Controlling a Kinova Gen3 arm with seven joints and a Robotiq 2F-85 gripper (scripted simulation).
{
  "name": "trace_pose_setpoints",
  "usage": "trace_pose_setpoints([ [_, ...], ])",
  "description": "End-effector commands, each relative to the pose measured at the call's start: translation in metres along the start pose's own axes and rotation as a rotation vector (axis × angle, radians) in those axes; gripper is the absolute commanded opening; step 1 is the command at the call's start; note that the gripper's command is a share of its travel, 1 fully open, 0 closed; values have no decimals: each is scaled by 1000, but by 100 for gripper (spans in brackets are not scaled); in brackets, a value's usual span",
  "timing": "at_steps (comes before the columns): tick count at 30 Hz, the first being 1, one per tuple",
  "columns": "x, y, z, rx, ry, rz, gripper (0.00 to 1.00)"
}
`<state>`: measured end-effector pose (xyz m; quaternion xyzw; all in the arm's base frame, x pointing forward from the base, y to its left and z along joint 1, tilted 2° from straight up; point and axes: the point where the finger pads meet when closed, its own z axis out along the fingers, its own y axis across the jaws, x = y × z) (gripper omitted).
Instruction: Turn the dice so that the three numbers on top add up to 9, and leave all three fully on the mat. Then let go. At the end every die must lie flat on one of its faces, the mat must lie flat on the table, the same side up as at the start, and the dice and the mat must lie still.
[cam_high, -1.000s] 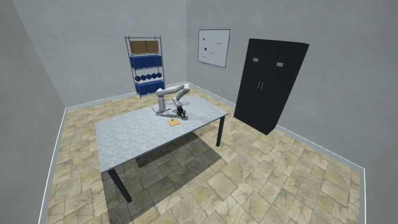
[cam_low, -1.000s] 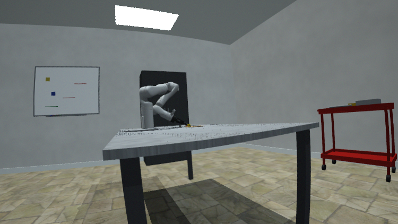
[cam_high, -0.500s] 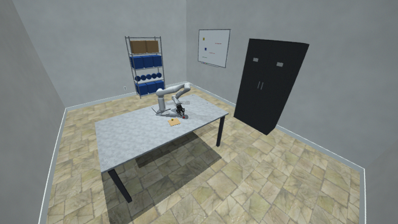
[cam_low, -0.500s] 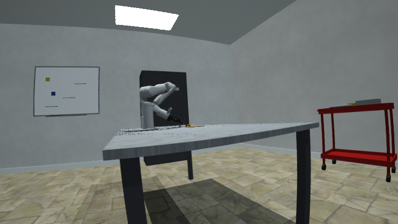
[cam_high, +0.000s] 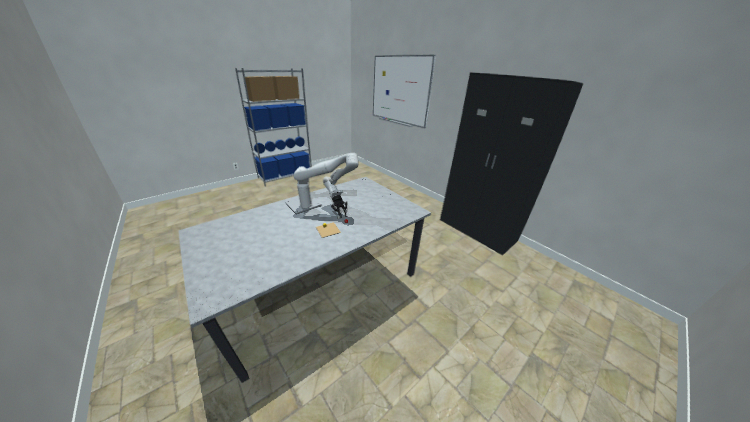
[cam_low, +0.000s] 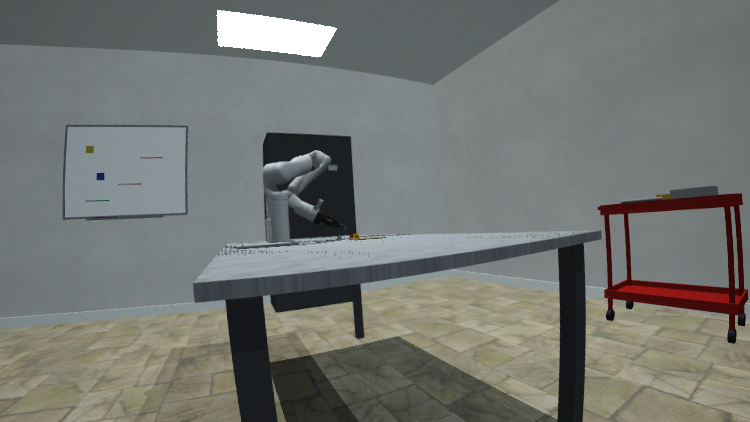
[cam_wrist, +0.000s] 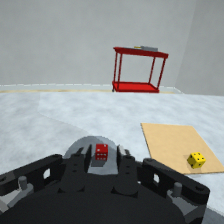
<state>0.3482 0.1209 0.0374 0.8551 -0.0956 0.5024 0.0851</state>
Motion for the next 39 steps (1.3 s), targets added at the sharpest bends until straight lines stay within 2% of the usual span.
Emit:
trace_pose_setpoints([
  [1,20,-4,-8,6,23,16,35],
  [3,28,-4,-12,-2,34,18,35],
  [7,37,-3,-17,-12,28,22,35],
  [18,40,-3,-18,-15,22,21,35],
  [27,40,-3,-17,-18,-16,19,35],
  [34,47,-3,-15,-11,-109,20,35],
  [39,55,-3,-11,-7,-249,19,35],
])
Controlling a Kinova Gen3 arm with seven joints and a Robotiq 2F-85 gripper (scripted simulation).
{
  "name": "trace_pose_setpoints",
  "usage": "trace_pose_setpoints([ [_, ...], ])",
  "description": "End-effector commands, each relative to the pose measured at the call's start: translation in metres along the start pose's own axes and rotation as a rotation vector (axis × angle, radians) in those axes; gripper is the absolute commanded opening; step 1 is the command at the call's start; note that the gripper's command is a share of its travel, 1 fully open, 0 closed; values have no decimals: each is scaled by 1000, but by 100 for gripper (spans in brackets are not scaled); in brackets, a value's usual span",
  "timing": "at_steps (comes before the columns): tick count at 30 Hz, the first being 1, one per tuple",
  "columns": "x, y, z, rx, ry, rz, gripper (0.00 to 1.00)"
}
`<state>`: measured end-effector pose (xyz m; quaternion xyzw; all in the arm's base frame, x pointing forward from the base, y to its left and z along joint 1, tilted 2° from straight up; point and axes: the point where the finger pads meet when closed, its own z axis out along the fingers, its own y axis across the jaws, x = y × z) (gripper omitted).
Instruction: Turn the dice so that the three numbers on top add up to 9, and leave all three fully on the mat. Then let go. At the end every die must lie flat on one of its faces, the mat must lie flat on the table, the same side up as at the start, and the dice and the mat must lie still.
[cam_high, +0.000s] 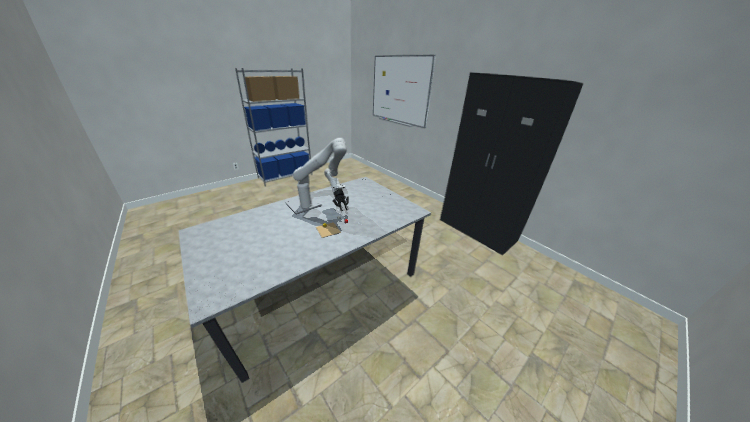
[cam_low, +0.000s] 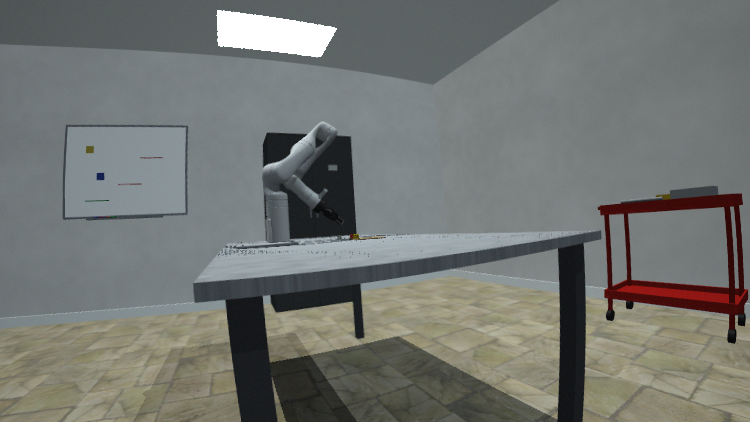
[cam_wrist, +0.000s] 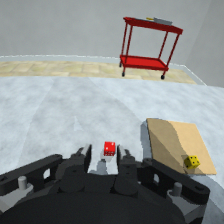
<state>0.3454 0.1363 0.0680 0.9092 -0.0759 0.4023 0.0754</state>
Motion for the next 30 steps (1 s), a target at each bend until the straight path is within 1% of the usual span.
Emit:
trace_pose_setpoints([
  [1,32,12,4,-24,-54,74,35],
  [3,36,12,5,-21,-114,73,35],
  [5,36,12,5,-21,-114,73,35],
  [16,56,13,8,-1,-436,72,35],
  [18,59,12,10,4,-502,71,35],
  [19,61,13,10,6,-523,71,35],
  [22,61,13,10,6,-523,71,35],
  [23,61,13,10,6,-532,71,35],
  [24,64,13,10,7,-561,71,35],
  [27,65,13,11,9,-591,71,35],
  [28,67,13,12,11,-618,70,35],
  [29,67,13,12,11,-622,70,35],
  [30,69,13,12,13,-651,70,35],
])
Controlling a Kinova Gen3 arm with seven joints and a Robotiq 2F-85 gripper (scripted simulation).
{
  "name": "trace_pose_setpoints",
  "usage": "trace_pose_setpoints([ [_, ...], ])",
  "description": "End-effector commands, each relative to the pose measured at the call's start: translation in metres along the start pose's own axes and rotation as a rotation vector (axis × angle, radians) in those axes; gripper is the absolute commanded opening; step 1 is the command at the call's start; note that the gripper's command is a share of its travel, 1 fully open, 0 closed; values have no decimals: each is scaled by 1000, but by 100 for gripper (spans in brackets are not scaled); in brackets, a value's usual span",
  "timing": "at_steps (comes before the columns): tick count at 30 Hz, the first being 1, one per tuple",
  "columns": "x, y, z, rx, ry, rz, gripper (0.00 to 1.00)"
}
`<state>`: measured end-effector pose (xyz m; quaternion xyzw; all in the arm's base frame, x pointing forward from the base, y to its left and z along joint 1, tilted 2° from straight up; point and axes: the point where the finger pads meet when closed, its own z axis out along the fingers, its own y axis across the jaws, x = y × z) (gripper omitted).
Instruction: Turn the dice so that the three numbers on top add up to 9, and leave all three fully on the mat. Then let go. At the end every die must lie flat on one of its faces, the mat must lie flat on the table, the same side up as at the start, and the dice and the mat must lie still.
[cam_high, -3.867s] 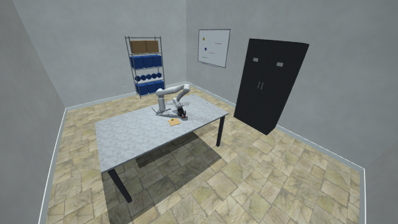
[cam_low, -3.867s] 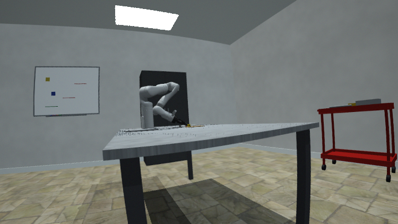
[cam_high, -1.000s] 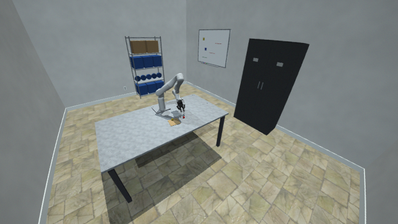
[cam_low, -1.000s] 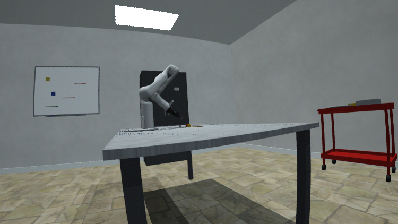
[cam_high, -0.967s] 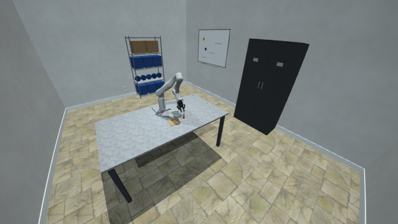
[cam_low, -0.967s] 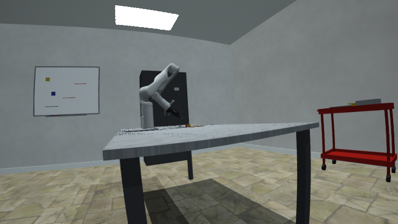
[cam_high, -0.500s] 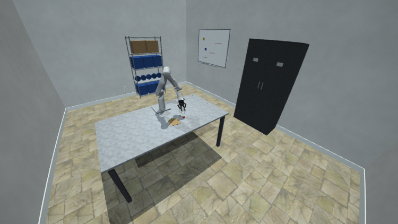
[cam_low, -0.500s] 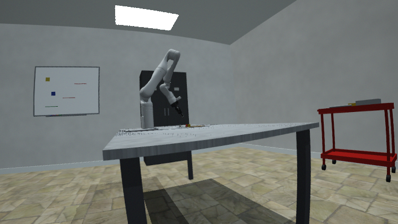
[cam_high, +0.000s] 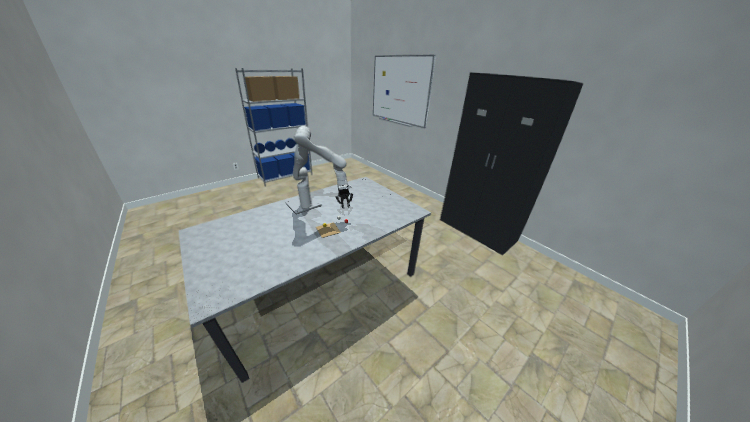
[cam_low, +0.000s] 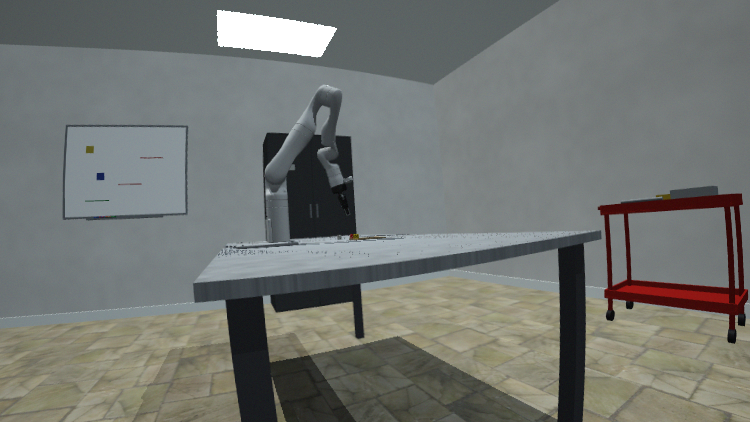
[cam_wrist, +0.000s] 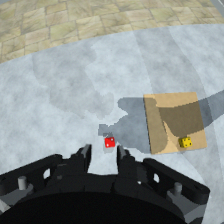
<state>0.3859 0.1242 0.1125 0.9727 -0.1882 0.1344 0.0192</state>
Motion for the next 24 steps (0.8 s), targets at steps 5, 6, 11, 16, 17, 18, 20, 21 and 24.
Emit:
trace_pose_setpoints([
  [5,19,3,2,-19,-173,-134,35],
  [6,20,3,2,-19,-192,-134,35],
  [11,22,3,1,-21,-235,-134,35],
  [16,25,3,-1,-24,-270,-134,35],
  [17,25,3,-1,-24,-273,-134,35],
  [18,25,3,-1,-24,-274,-134,35],
  [20,25,3,-1,-24,-276,-134,35],
  [21,25,3,-1,-24,-276,-134,35],
  [24,25,3,-1,-24,-276,-134,100],
])
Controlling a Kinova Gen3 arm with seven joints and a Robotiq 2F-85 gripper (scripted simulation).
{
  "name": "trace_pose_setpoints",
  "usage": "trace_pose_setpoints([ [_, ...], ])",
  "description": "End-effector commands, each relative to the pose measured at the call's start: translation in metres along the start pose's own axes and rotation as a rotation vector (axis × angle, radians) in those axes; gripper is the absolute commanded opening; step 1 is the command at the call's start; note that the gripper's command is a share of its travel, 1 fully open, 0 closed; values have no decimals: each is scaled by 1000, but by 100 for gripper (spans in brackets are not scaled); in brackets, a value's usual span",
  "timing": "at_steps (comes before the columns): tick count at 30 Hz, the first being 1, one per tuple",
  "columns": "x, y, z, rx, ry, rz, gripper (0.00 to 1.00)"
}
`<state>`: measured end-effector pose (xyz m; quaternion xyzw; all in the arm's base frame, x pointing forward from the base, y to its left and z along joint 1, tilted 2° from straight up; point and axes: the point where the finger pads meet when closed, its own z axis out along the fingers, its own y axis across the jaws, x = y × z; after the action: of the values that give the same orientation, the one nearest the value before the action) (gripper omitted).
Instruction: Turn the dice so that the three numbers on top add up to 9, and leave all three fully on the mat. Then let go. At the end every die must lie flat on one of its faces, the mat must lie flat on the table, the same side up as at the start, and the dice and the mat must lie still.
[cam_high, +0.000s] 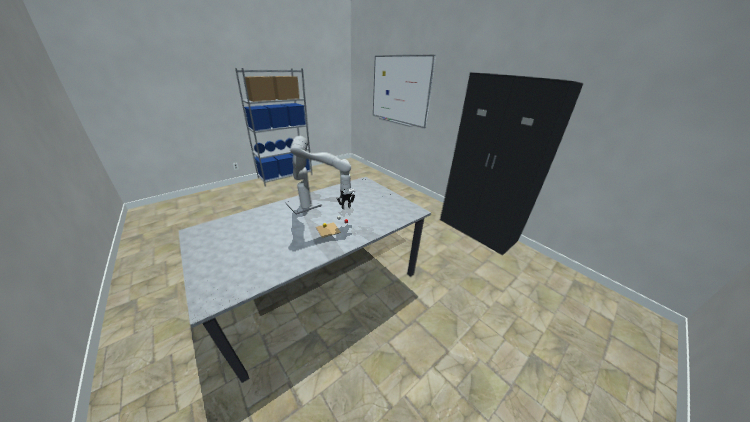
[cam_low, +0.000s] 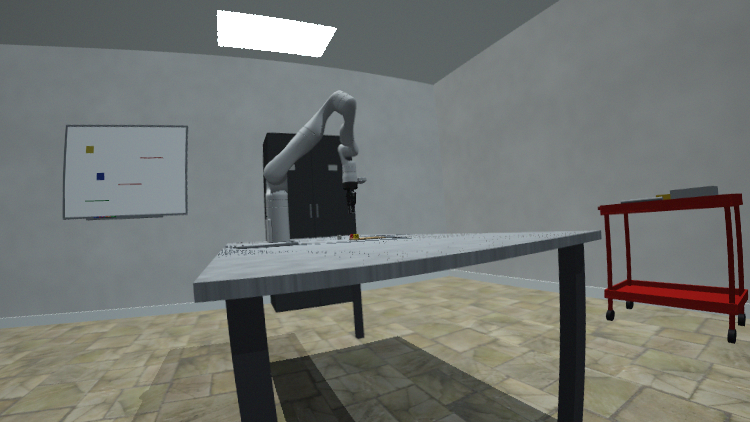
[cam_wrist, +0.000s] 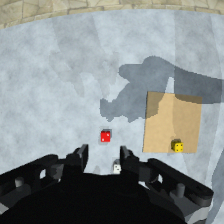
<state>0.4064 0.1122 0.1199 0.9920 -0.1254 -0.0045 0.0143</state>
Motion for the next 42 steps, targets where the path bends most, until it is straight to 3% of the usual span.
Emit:
trace_pose_setpoints([
  [1,0,0,0,1,0,0,100],
  [9,0,0,0,1,0,0,100],
  [15,-5,0,40,1,1,-32,100],
  [19,-6,0,44,1,0,-36,100],
  [20,-6,0,44,1,0,-36,35],
  [42,-6,0,44,1,0,-36,35],
])
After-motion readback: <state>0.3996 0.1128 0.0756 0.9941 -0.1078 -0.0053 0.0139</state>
